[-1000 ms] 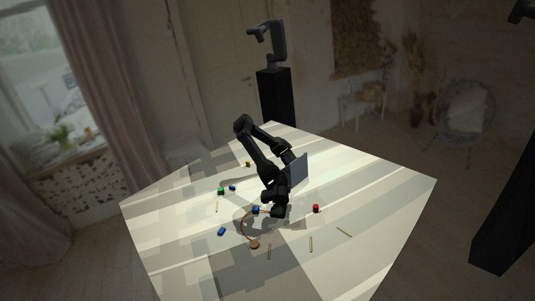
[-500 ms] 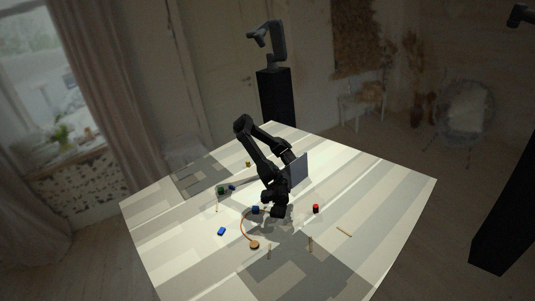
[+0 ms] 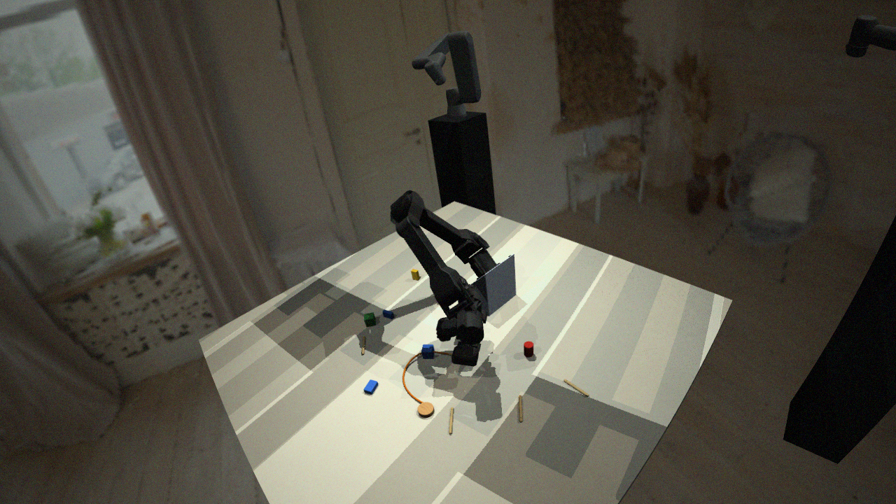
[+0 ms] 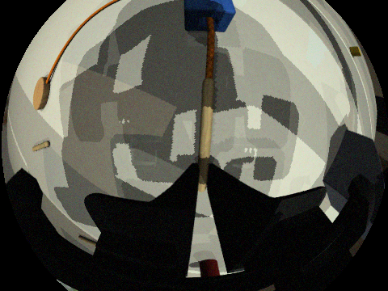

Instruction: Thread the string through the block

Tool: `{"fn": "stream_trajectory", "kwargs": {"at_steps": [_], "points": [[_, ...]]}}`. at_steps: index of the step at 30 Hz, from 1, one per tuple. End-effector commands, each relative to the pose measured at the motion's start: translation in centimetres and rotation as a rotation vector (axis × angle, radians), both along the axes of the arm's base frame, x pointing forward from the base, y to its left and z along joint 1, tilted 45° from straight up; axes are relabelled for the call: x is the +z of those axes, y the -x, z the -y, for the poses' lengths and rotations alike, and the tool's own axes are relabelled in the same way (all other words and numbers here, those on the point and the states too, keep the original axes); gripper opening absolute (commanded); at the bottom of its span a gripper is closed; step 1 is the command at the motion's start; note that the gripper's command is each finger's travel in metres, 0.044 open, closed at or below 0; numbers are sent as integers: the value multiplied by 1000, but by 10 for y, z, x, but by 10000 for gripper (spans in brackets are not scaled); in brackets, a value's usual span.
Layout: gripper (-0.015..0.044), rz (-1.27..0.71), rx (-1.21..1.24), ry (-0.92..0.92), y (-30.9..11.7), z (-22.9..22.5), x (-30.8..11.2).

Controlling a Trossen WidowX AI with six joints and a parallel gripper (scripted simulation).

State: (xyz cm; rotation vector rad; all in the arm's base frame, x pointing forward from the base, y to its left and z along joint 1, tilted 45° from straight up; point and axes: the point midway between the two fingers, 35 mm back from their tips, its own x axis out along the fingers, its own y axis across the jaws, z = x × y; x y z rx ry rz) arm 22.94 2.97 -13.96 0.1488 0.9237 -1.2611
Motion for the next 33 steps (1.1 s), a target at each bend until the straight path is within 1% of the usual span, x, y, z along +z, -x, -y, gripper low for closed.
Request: {"fn": "stream_trajectory", "kwargs": {"at_steps": [1,8,14,16,19,21,26,27,33], "points": [[0,3,-6,-7,0,-1,-3],[0,3,-6,-7,0,-1,-3],[157,0,0,0,0,0,0],[210,-3,1,-1,-1,-7,7],[210,-16,3,2,-2,-40,40],[210,-21,3,6,1,-54,57],[210,-22,3,7,1,-55,59],[236,-14,16,3,-1,-54,55],[394,-14,15,3,-1,-55,56]]}}
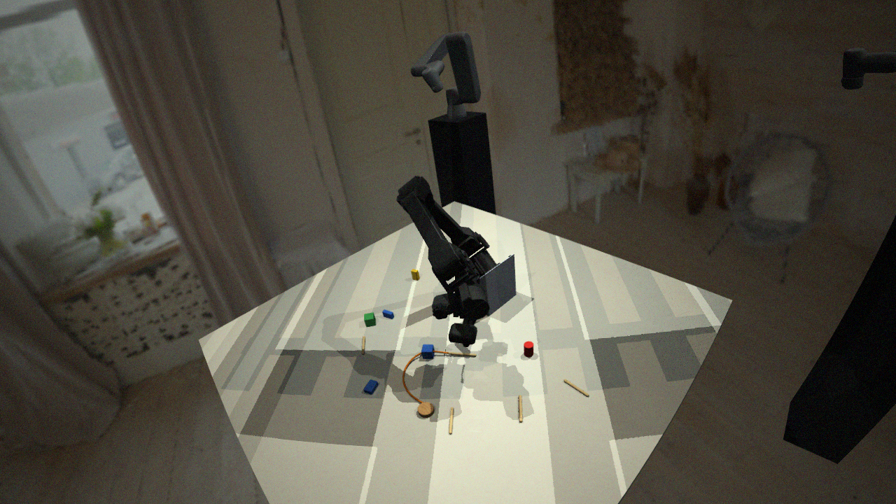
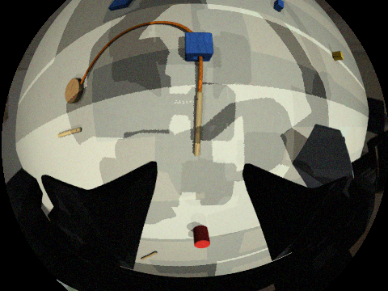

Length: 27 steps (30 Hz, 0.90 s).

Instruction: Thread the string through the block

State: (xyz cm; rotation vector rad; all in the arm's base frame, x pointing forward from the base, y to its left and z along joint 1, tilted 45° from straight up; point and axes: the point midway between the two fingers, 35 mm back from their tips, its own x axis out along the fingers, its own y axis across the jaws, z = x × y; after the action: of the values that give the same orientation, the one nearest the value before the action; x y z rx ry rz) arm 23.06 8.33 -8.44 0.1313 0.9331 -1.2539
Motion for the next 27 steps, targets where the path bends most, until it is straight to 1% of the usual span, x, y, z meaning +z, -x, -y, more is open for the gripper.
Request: {"fn": "stream_trajectory", "kwargs": {"at_steps": [1,2,4,27], "points": [[420,0,2,-1,-1,-7,6],[440,0,1,-1,-1,-14,14],[440,-1,0,-1,-1,-20,21],[440,-5,6,5,0,-17,18]]}}
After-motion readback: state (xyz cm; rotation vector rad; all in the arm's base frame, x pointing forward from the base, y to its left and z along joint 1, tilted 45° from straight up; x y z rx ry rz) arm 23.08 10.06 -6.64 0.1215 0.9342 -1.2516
